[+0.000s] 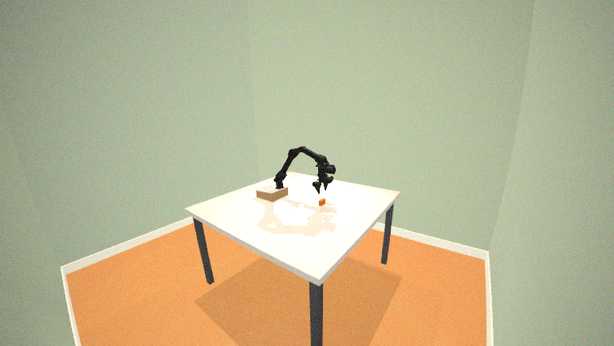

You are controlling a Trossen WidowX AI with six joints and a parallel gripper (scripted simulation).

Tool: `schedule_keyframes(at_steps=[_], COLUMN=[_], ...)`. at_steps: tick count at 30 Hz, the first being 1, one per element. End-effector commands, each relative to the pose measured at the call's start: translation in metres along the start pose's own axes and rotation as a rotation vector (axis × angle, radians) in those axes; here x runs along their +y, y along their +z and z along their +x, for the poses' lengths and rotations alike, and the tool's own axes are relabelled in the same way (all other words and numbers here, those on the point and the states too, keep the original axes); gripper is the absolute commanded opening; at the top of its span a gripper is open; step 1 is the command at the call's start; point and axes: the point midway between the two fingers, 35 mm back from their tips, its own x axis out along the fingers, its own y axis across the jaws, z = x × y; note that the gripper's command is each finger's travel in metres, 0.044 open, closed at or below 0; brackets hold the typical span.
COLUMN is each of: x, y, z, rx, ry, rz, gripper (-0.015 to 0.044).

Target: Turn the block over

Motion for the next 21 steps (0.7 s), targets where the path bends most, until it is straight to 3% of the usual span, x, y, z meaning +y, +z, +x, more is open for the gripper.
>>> schedule_keyframes(at_steps=[1, 4, 21], x=[0.001, 0.001, 0.001], y=[0.000, -0.001, -0.002], z=[0.002, 0.031, 0.060], rx=[0.018, 0.018, 0.018], ry=[0.006, 0.006, 0.006], rz=[-0.004, -0.004, -0.004], gripper=[0.0440, 0.0440, 0.0440])
